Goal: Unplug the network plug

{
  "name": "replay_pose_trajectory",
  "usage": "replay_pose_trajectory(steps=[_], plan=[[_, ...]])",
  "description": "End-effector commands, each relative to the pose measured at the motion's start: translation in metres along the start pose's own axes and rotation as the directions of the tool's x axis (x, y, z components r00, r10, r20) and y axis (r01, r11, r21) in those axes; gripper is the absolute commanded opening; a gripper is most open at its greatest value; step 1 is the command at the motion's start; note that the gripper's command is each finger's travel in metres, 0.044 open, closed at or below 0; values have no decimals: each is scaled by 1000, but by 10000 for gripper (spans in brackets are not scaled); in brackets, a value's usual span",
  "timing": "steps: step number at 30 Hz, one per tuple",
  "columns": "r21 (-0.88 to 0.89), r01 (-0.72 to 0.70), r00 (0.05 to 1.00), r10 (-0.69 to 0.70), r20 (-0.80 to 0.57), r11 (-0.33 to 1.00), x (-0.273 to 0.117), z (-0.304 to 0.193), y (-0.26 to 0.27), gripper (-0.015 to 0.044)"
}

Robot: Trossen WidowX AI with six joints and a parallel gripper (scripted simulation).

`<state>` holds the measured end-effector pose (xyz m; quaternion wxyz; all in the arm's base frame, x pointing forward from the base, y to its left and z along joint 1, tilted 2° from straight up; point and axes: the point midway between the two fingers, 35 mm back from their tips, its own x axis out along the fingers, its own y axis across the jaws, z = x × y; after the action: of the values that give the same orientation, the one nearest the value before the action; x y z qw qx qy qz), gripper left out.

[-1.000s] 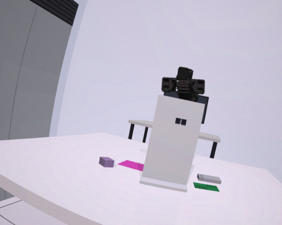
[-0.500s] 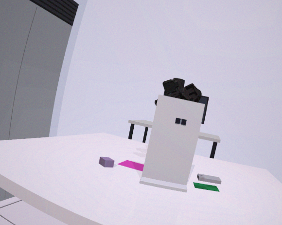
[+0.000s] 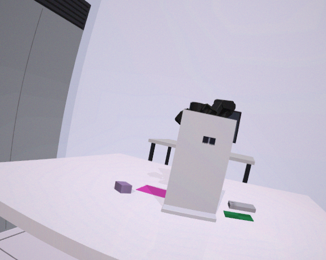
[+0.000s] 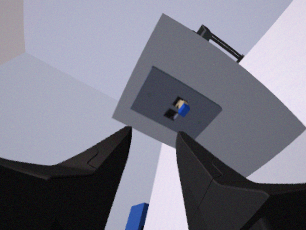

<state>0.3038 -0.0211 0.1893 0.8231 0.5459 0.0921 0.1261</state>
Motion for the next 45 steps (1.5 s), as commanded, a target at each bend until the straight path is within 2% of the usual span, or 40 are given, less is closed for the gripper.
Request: replay_pose_trajectory(steps=[1,9,17,34,45], plan=[[165,3,999,5,-44,986,-9,-10,-15,156],[391,18,995,22,-99,920,-25,-25,-30,156],[391,18,995,22,-99,920,-23,-24,-30,156],[390,14,995,26,-98,921,32,-16,-34,156],[390,13,995,27,-98,921,44,-14,-34,156]])
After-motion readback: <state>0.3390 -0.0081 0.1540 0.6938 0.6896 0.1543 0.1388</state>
